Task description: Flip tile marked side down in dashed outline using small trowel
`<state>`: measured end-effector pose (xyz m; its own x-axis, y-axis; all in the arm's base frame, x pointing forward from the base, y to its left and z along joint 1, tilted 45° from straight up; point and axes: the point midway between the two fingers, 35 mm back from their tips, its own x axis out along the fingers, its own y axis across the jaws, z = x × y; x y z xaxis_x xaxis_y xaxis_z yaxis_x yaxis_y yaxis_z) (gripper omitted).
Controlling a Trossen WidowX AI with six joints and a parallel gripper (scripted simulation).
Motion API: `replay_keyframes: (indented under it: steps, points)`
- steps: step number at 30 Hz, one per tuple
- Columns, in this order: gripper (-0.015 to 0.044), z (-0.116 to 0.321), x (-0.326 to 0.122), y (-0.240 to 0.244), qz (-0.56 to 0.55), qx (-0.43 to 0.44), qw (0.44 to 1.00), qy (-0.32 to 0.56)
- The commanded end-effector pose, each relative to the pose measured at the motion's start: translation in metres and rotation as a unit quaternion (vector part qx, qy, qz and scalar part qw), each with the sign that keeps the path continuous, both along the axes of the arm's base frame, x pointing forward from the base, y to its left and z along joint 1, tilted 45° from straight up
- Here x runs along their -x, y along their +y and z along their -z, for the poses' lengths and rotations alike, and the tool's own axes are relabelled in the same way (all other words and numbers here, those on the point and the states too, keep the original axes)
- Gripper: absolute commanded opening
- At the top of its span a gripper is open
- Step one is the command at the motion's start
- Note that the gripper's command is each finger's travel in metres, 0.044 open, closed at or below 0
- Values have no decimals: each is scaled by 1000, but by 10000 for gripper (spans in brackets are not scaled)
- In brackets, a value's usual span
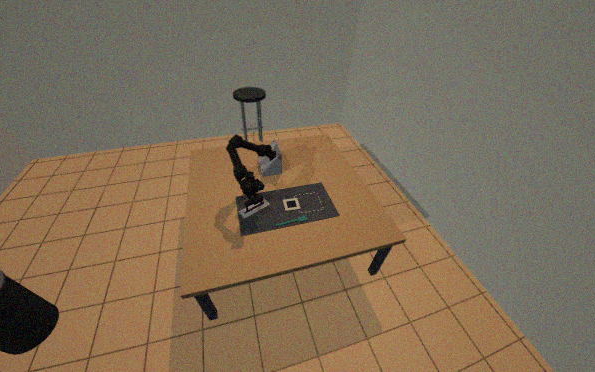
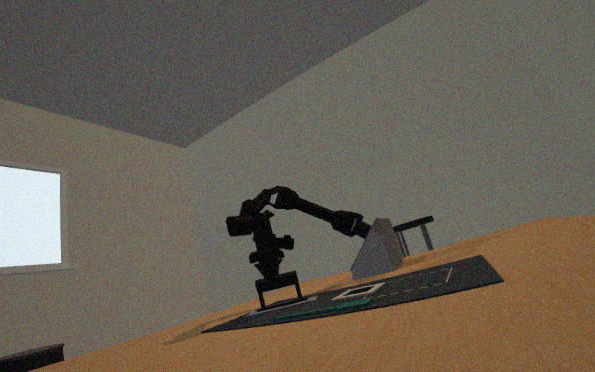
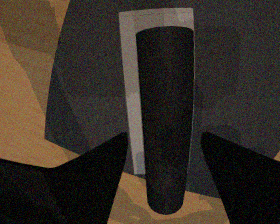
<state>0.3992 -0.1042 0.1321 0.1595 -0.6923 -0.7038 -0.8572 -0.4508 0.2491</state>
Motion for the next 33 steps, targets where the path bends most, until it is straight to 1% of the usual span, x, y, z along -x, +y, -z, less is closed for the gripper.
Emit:
replay_keyframes:
  steps: [1,4,8,13,14,19,26,33]
  points:
    - [270,0,0,0,1,-1,1000,-3]
    - [270,-2,0,2,1,-1,1000,-3]
    - [270,-30,9,29,3,-1,1000,-5]
    - [270,-32,10,30,3,-1,1000,-5]
    - [296,-32,8,33,-3,-3,1000,-7]
    - [300,-38,10,39,2,-7,1000,-12]
    - [300,-33,12,38,67,-53,993,-87]
    - [300,-28,15,35,140,-104,971,-164]
